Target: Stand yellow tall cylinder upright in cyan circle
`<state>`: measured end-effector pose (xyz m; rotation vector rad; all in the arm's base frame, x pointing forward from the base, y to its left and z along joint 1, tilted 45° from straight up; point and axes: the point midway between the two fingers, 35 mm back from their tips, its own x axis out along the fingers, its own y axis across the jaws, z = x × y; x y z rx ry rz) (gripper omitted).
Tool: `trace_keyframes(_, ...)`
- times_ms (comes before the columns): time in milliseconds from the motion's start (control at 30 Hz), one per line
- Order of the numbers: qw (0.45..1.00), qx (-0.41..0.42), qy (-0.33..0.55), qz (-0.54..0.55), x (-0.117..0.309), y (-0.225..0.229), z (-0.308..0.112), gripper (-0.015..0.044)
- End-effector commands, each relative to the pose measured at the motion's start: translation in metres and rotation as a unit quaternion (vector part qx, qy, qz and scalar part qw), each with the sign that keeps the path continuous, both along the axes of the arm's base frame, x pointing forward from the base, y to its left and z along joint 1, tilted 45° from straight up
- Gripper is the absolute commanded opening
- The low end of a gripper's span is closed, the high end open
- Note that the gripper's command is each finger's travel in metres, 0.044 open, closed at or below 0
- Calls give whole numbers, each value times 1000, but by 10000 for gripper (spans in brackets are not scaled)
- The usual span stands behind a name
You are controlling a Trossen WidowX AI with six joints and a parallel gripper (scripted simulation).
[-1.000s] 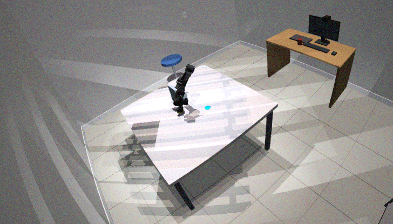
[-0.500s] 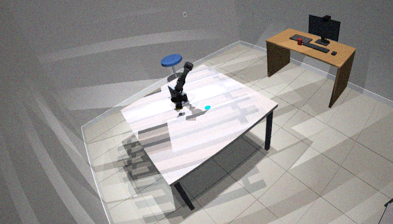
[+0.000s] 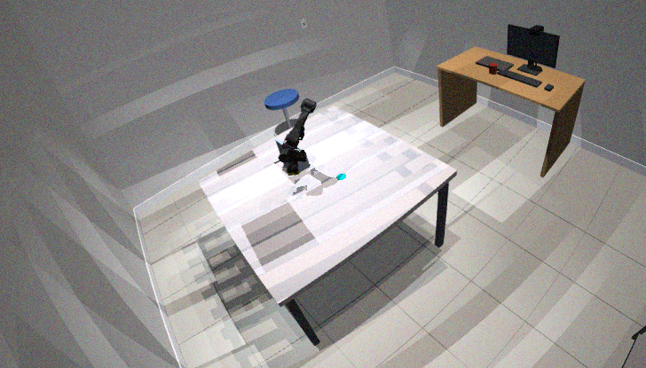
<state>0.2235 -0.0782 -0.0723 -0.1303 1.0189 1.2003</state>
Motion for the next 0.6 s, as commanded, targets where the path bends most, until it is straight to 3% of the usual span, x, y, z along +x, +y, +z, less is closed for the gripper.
trace_keyframes(0,1000,-6,11,-13,8,0,6,105)
trace_keyframes(567,990,-16,97,-105,40,15,32,105)
